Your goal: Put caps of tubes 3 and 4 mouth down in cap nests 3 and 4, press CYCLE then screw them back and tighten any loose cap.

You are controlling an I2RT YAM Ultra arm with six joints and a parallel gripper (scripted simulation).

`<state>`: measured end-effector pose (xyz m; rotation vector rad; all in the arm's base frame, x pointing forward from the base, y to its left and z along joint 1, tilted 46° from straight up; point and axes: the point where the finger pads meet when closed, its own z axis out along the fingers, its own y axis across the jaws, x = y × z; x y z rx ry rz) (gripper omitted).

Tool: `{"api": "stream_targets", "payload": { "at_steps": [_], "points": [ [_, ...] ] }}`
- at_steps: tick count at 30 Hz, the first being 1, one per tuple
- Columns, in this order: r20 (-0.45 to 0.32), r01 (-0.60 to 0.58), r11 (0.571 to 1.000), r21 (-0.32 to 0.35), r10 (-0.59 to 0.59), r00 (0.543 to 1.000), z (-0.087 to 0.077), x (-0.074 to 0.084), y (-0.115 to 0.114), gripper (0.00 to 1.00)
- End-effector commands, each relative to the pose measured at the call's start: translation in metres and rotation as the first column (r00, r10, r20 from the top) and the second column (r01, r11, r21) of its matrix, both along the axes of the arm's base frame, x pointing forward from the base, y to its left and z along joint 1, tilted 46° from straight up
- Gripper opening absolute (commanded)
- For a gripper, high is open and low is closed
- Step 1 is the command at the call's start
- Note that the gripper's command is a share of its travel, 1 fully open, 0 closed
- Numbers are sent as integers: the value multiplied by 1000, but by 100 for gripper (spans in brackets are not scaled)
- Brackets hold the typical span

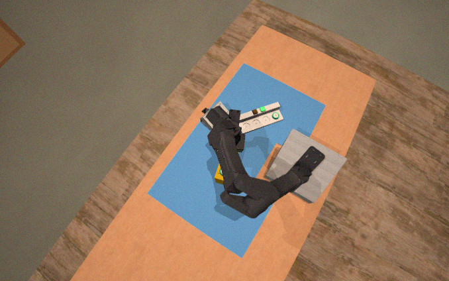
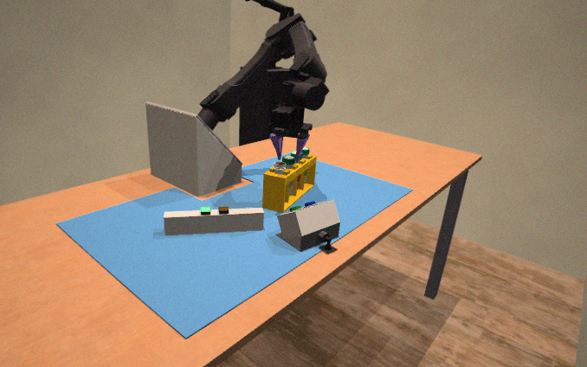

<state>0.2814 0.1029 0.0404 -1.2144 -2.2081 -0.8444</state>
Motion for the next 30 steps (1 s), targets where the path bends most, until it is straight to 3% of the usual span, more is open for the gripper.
{"api": "stream_targets", "payload": {
  "at_steps": [1,11,15,19,22,23,29,30],
  "points": [
    [16,14,1000,-4,-14,1000,9,5,-12,49],
    [16,14,1000,-5,-14,1000,30,8,-33,49],
    [16,14,1000,-5,-14,1000,31,8,-34,49],
    [251,-218,976,1,211,945,8,2,-58,47],
    [307,-275,961,-7,263,914,2,1,-64,47],
    [360,-327,945,-17,311,880,-4,-1,-70,47],
    [360,-327,945,-18,311,880,-38,-9,-105,47],
    [360,-327,945,-18,311,880,-38,-9,-105,47]
  ]
}}
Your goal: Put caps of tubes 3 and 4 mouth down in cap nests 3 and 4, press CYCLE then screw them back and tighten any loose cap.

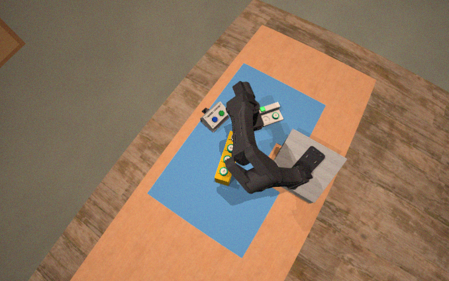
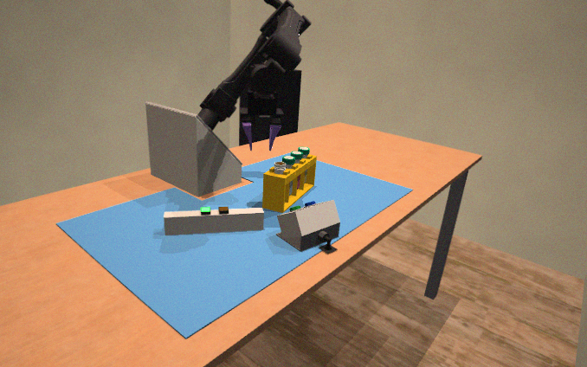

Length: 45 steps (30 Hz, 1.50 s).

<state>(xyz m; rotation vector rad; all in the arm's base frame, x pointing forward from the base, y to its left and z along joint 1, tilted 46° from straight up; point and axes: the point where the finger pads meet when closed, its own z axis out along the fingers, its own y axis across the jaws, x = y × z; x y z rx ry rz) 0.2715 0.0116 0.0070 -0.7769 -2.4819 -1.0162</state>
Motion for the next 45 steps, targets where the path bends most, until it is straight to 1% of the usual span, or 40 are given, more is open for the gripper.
{"api": "stream_targets", "payload": {
  "at_steps": [1,16,18,27,37,45],
  "points": [
    [81,-56,998,-17,57,995,-5,1,-14,47],
    [81,-56,998,-20,57,995,-91,-21,-102,47],
    [81,-56,998,-20,57,995,-91,-21,-102,47],
    [81,-56,998,-22,58,995,-142,-34,-156,47],
    [81,-56,998,-22,58,995,-144,-35,-157,47],
    [81,-56,998,-22,58,995,-172,-38,-129,47]
  ]
}}
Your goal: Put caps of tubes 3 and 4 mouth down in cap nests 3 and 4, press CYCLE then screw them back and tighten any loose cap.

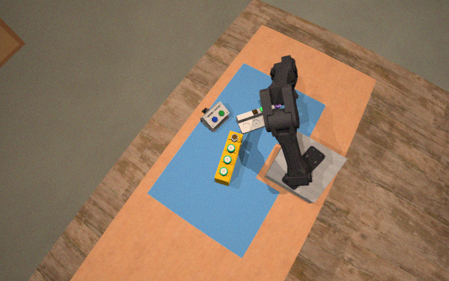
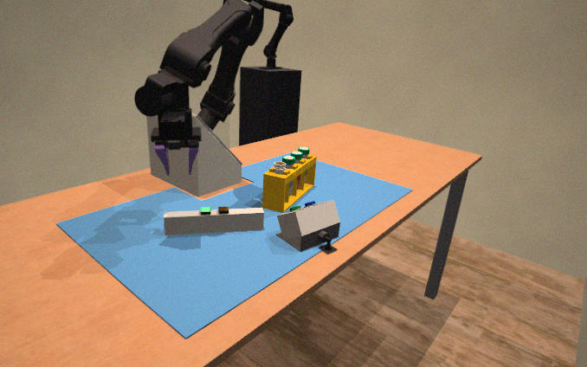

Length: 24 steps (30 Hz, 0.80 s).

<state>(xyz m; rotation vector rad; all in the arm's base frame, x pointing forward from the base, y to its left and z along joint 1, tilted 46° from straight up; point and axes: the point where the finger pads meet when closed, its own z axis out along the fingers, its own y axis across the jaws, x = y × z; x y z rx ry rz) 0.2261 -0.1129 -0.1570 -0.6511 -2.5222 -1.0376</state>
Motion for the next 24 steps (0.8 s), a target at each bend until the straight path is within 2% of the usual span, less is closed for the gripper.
{"api": "stream_targets", "payload": {
  "at_steps": [1,5,7,20,24],
  "points": [
    [33,24,999,-32,-22,999,-11,7,-1,47],
    [34,24,999,-32,-22,999,-25,5,13,47],
    [34,24,999,-32,-22,999,-25,5,13,47],
    [34,24,999,-31,-23,999,-71,0,59,47],
    [34,24,999,-31,-23,999,-71,0,58,47]
  ]
}}
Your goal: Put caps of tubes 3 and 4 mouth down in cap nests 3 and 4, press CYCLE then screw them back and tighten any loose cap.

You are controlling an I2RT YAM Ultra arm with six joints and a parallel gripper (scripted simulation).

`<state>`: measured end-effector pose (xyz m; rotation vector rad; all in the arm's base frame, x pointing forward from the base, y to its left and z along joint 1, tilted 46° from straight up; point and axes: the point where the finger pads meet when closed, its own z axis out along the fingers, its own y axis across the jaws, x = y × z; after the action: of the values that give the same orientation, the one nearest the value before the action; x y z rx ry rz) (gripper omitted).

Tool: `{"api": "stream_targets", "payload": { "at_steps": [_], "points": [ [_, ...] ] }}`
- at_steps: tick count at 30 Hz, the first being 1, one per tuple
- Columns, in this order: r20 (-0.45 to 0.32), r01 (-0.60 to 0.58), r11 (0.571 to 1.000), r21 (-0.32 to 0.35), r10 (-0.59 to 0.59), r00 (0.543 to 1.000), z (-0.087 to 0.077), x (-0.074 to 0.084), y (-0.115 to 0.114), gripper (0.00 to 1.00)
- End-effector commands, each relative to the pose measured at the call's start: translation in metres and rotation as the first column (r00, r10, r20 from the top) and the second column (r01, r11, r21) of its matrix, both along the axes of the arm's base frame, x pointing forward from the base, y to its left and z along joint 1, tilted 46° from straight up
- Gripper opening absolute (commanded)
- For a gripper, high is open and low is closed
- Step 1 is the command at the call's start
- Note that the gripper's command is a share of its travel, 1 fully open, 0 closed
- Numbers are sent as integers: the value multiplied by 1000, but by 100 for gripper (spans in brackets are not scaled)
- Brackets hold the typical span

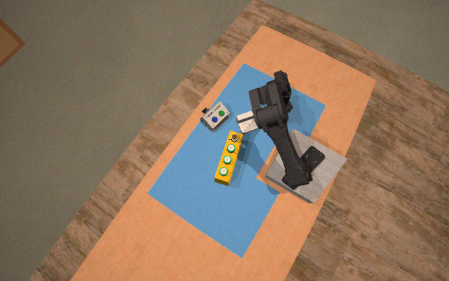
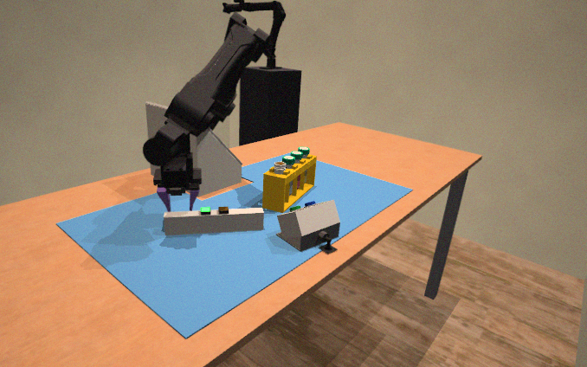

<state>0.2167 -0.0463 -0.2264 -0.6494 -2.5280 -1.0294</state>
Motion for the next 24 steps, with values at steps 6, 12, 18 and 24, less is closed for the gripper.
{"api": "stream_targets", "payload": {
  "at_steps": [6,12,18,24],
  "points": [
    [33,26,999,-24,-25,999,-2,10,-8,47],
    [33,26,999,-24,-25,999,-4,9,-6,47],
    [33,26,999,-24,-25,999,-5,9,-4,47],
    [33,26,999,-24,-25,999,-7,8,-2,47]
  ]
}}
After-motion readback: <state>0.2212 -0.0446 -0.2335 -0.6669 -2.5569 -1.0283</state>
